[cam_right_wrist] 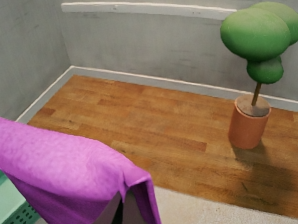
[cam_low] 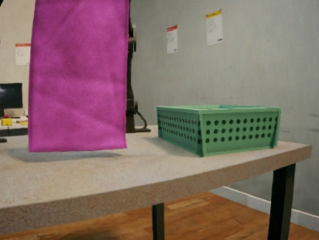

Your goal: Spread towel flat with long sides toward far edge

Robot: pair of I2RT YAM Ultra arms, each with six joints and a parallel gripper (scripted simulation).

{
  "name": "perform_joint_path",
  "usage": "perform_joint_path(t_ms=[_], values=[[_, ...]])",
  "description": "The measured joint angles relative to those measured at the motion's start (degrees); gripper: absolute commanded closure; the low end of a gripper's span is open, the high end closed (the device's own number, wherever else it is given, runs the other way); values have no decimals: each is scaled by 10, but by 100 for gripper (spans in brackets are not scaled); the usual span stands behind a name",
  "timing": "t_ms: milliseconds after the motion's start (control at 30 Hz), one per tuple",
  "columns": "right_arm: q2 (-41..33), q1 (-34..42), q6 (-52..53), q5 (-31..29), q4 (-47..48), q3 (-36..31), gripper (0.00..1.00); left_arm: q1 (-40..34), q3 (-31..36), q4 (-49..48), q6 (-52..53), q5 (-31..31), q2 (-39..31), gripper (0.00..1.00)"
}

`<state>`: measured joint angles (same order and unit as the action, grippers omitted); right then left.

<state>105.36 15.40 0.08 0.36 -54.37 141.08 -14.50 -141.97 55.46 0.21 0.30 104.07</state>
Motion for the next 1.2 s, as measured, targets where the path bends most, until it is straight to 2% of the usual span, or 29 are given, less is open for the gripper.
perform_joint_path(t_ms=[267,467,733,933,1067,1200], values=[[26,-18,0,0,41,0,100,8,0,-51,0,0,28,100],[68,-43,-1,2,112,-2,100,20,-5,-129,0,0,80,100],[71,-59,-1,5,254,-98,100,28,97,-282,0,0,84,100],[47,-65,-1,5,396,-212,100,31,220,-444,0,0,59,100],[44,-65,-1,5,466,-252,100,31,253,-516,0,0,63,100],[43,-65,-1,4,512,-255,100,31,257,-558,0,0,61,100]])
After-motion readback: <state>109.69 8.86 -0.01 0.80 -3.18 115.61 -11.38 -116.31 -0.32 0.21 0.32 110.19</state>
